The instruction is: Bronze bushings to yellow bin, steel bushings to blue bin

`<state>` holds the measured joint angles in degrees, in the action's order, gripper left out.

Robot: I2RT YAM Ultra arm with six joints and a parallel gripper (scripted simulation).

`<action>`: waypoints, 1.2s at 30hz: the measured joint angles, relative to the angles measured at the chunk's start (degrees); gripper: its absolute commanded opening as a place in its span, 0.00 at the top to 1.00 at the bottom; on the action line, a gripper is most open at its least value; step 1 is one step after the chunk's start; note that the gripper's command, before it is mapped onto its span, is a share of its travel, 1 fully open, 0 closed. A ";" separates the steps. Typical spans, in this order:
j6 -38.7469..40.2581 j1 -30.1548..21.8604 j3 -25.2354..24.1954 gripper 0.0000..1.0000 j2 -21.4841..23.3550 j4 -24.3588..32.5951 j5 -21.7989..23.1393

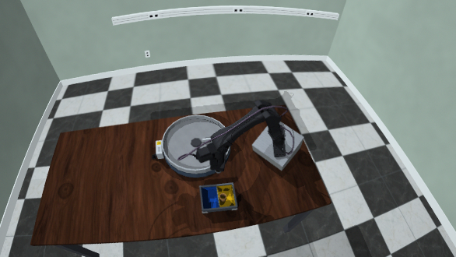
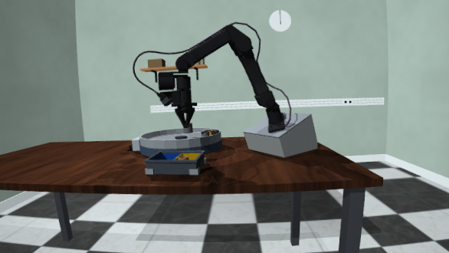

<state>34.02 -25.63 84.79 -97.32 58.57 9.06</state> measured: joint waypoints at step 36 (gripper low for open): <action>16.83 -14.05 40.17 1.00 -23.39 16.04 -5.88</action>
<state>50.85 -39.68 124.97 -120.70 74.61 3.18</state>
